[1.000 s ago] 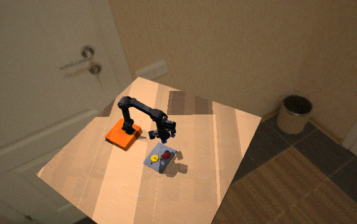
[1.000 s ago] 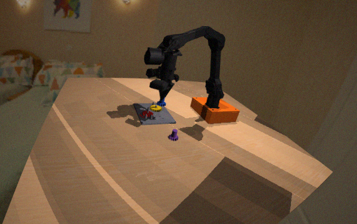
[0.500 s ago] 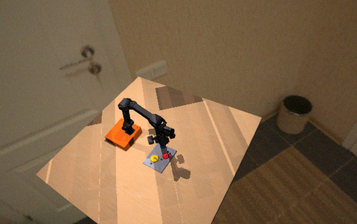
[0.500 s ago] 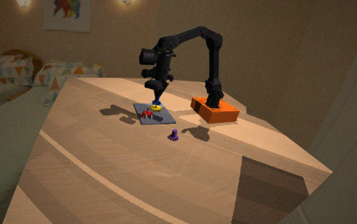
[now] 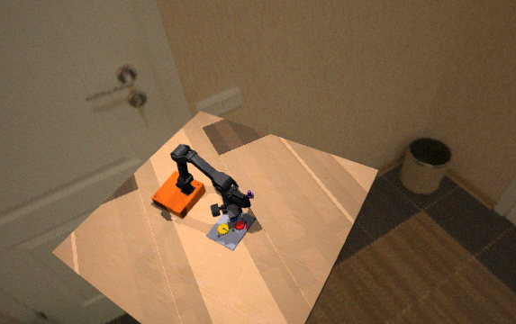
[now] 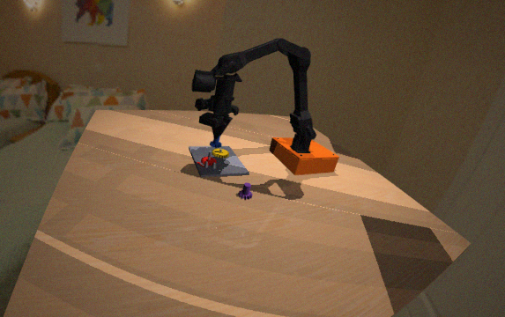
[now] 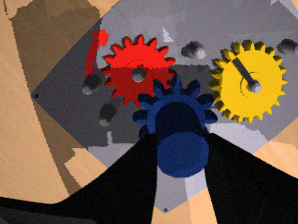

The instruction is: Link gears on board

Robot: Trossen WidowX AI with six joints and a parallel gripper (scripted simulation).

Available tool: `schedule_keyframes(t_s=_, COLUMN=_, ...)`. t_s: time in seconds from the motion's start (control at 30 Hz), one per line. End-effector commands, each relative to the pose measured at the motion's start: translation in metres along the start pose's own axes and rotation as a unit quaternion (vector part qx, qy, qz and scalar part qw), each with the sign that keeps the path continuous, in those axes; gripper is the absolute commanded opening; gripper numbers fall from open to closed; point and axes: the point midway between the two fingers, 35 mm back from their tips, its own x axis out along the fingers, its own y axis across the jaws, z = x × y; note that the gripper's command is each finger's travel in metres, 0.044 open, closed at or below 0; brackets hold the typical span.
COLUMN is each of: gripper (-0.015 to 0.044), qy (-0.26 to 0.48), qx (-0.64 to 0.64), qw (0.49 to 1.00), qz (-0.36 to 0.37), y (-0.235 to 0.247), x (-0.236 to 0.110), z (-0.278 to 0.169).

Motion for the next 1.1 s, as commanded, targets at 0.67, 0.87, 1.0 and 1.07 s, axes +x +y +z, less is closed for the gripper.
schedule_keyframes(t_s=0.67, gripper=0.0, qy=-0.001, qx=-0.005, qw=1.0, qz=0.007, y=-0.021, x=0.01, z=0.025)
schedule_keyframes(t_s=0.87, gripper=0.0, qy=-0.001, qx=-0.005, qw=1.0, qz=0.007, y=-0.021, x=0.01, z=0.025)
schedule_keyframes(t_s=1.0, gripper=0.0, qy=-0.001, qx=-0.005, qw=1.0, qz=0.007, y=-0.021, x=0.01, z=0.025)
schedule_keyframes(t_s=1.07, gripper=0.0, qy=-0.001, qx=-0.005, qw=1.0, qz=0.007, y=-0.021, x=0.01, z=0.025)
